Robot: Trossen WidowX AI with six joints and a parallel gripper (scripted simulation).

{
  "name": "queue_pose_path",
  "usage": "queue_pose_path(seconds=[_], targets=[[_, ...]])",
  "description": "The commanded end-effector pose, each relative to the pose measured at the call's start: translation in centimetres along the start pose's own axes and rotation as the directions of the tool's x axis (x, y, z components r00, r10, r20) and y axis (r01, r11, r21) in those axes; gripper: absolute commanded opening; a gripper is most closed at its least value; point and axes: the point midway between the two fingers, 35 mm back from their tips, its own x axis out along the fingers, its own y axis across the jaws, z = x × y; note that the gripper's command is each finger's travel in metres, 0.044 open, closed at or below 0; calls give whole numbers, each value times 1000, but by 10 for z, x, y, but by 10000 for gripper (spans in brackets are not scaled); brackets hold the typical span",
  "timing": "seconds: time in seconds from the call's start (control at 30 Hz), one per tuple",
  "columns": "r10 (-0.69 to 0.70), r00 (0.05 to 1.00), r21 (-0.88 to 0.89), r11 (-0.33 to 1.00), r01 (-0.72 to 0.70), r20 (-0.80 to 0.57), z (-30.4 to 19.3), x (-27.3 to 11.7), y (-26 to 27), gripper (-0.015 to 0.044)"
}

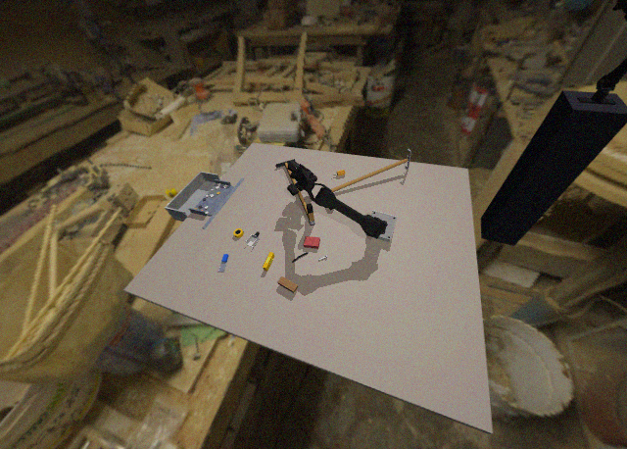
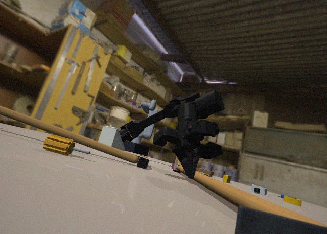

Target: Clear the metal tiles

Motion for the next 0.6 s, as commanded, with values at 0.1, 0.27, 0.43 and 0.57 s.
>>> queue_pose_path(seconds=[0.1, 0.27, 0.43, 0.57], targets=[[4, 1000, -6, 1000, -4, -5, 2, 5, 12, 0], [5, 1000, -6, 1000, -5, -5, 4, 6, 16, 0], [6, 1000, -6, 1000, -6, -5, 6, 7, 21, 0], [6, 1000, -6, 1000, -6, -5, 7, 8, 24, 0]])
